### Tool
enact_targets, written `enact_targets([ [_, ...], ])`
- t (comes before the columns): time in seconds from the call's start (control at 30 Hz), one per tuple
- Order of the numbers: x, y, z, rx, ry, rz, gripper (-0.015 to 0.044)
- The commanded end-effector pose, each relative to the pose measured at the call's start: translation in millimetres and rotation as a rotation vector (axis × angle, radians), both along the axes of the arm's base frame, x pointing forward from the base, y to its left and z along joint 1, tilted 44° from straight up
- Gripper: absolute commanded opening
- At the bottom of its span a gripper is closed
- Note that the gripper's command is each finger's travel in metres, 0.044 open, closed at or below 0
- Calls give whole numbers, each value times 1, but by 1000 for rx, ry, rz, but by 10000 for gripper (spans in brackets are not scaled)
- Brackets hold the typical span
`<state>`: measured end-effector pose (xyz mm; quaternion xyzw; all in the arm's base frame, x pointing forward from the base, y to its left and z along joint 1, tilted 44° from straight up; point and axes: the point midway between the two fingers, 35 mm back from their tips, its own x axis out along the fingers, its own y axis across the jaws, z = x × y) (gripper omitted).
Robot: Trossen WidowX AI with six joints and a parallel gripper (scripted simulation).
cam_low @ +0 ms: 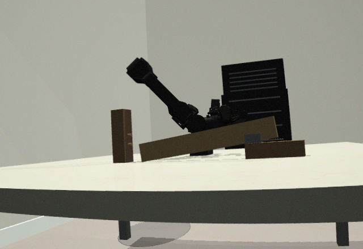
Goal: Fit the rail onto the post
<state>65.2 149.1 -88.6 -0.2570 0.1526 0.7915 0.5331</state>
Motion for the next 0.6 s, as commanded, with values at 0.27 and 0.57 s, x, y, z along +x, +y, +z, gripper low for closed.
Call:
enact_targets([
  [0.27, 42, -8, -29, -305, 6, -4, 440],
  [0.57, 96, -19, -35, -655, -42, -48, 440],
])
